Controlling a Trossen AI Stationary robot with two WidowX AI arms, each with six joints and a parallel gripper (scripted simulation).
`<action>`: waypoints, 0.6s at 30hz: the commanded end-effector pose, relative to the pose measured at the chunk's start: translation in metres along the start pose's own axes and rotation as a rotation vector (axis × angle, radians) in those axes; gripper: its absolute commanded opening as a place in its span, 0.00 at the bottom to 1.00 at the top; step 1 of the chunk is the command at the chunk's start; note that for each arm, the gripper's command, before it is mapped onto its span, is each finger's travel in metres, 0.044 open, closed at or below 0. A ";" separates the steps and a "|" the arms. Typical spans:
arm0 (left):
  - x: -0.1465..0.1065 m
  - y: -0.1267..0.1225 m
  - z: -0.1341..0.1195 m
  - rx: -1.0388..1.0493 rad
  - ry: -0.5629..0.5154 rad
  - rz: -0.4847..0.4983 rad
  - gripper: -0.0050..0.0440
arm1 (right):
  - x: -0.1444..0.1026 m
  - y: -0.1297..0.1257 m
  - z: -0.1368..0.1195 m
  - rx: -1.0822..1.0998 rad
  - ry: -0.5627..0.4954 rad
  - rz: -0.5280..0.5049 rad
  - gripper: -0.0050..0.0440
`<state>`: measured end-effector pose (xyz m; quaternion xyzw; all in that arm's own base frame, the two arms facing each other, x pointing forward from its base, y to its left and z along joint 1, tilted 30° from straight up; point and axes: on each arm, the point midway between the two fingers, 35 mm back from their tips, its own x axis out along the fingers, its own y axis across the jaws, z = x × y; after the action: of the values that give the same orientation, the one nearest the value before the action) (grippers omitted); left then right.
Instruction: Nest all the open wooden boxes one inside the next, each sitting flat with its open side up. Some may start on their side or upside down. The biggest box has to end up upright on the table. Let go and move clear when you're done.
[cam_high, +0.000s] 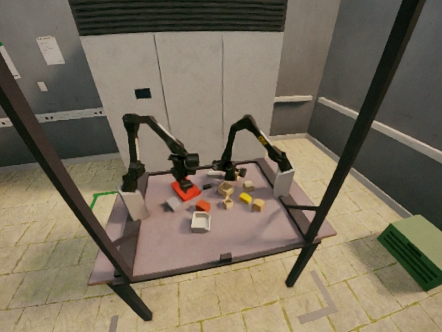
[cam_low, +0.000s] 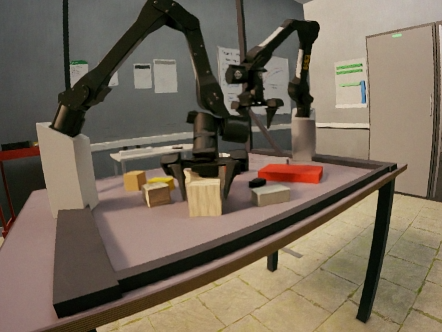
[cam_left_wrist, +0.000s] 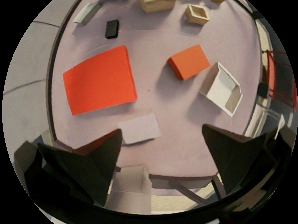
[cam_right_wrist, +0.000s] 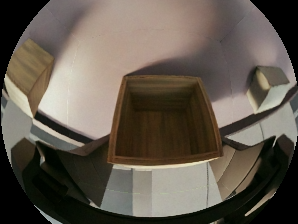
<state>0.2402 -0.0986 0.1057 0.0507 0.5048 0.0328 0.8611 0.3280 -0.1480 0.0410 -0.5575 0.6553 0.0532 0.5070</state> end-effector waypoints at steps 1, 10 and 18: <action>-0.003 -0.001 0.003 0.000 -0.011 -0.008 0.92 | 0.009 -0.003 0.007 -0.003 -0.005 -0.006 0.92; -0.003 -0.001 0.003 0.000 -0.011 -0.008 0.92 | 0.016 -0.004 0.014 -0.003 -0.005 -0.007 0.92; -0.003 -0.001 0.003 0.000 -0.011 -0.008 0.92 | 0.014 -0.005 0.013 0.003 -0.005 -0.013 0.83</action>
<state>0.2402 -0.0986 0.1057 0.0507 0.5048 0.0328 0.8611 0.3387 -0.1501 0.0221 -0.5597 0.6548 0.0563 0.5047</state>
